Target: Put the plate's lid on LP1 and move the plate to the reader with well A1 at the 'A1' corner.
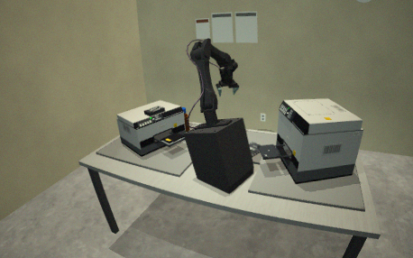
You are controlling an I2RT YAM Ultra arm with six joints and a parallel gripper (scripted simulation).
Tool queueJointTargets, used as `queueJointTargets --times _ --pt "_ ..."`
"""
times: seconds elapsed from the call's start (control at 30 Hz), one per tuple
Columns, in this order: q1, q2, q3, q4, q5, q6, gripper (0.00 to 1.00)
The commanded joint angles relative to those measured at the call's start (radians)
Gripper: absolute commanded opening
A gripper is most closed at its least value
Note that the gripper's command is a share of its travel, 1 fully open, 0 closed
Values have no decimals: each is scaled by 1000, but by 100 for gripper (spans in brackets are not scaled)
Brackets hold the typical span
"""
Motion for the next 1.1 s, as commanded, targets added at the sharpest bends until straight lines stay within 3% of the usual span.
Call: queueJointTargets --times 0.0,0.73,0.77,1.07 --pt "-7 -17 15 3 -7 0 100" --pt "-2 -6 4 2 0 0 100" --pt "15 -29 -26 16 1 -28 100" --pt "108 14 20 0 42 -129 100"
